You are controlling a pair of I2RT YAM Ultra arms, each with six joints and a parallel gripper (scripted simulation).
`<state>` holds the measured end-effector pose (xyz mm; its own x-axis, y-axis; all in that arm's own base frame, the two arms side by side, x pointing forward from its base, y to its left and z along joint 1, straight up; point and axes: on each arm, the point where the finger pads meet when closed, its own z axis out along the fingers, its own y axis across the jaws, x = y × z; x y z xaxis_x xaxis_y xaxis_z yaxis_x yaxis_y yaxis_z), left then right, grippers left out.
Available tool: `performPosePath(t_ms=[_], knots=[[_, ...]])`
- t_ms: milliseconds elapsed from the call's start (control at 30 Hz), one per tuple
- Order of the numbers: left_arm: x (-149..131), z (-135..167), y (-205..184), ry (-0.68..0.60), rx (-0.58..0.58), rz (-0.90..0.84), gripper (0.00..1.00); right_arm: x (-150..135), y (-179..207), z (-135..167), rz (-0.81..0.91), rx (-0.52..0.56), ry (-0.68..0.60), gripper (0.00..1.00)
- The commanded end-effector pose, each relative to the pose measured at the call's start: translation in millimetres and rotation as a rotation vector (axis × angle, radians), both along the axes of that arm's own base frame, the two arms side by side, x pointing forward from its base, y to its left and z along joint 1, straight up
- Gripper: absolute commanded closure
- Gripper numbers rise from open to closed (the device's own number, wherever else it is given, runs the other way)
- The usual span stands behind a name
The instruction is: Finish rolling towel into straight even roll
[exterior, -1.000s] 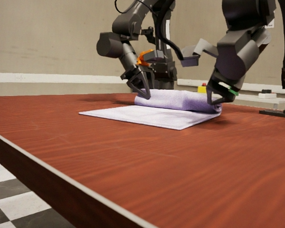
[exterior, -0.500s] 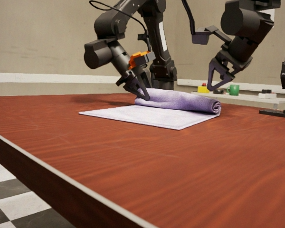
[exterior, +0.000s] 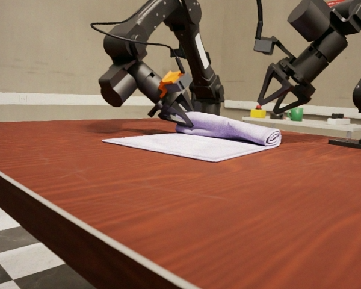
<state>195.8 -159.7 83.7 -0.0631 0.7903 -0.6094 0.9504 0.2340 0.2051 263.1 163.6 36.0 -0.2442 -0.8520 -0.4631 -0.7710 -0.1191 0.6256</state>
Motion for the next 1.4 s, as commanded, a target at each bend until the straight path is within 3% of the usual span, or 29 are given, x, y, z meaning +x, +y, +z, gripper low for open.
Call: performPosePath(t_ms=[0,433,933,1167,1267,1367], knots=[[22,6,-1,-0.144,0.017,0.095,0.02,-4,0,5,0.019,-0.021,0.037,0.78],[31,9,4,-0.144,0.01,-0.007,0.02,-4,0,-6,0.019,-0.021,0.037,0.78],[26,-52,2,-0.144,0.01,-0.005,0.02,-4,0,-6,0.019,-0.021,0.037,0.78],[34,-55,-5,-0.144,0.01,-0.005,0.02,-4,0,-6,0.019,-0.021,0.037,0.78],[34,-57,-5,-0.144,0.01,-0.005,0.15,-4,0,-6,0.019,-0.021,0.037,0.78],[34,-57,-5,-0.144,0.01,-0.005,0.19,-4,0,-6,0.019,-0.021,0.037,0.78]])
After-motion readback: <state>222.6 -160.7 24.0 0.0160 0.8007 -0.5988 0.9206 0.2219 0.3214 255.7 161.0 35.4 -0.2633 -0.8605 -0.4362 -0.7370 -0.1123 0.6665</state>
